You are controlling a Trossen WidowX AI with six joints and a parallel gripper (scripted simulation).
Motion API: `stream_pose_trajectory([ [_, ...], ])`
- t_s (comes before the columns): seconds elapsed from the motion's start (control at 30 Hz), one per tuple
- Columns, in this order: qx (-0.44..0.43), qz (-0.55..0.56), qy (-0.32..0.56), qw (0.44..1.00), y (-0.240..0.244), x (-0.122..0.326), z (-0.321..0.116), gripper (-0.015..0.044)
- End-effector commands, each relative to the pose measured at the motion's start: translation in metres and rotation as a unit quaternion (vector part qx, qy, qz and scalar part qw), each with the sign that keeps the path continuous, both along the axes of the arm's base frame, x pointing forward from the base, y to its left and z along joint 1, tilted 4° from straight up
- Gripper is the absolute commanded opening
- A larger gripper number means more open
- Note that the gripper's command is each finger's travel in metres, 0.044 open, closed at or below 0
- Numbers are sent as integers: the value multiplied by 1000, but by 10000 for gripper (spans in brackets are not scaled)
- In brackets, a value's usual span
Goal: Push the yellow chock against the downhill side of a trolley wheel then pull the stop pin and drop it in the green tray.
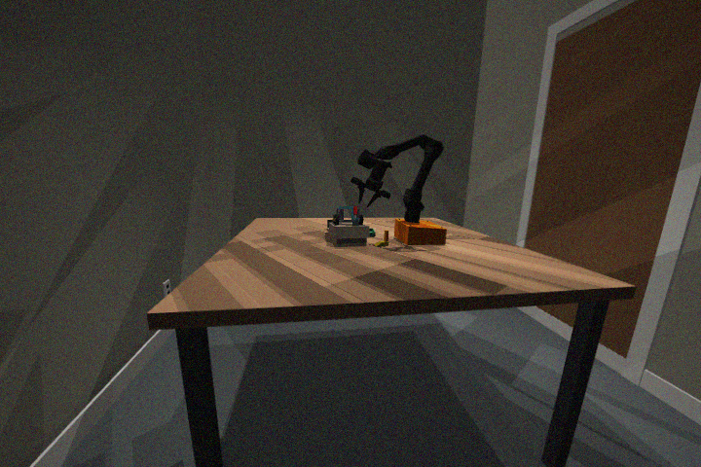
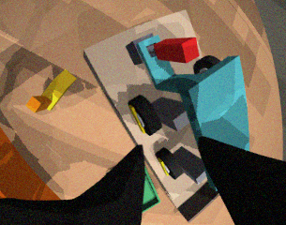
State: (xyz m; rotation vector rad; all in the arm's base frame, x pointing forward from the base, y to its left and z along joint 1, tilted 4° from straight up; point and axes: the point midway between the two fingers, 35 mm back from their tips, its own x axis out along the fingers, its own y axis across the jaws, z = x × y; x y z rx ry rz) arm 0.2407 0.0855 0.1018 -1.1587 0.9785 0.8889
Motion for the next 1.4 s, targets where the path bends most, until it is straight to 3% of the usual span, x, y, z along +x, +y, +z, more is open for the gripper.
stream_pose_trajectory([
  [0.0,-16,96,47,994,23,-22,-10,190],
  [0.4,-63,347,166,921,65,-94,-30,190],
  [1.37,-63,351,168,919,67,-98,-77,190],
])
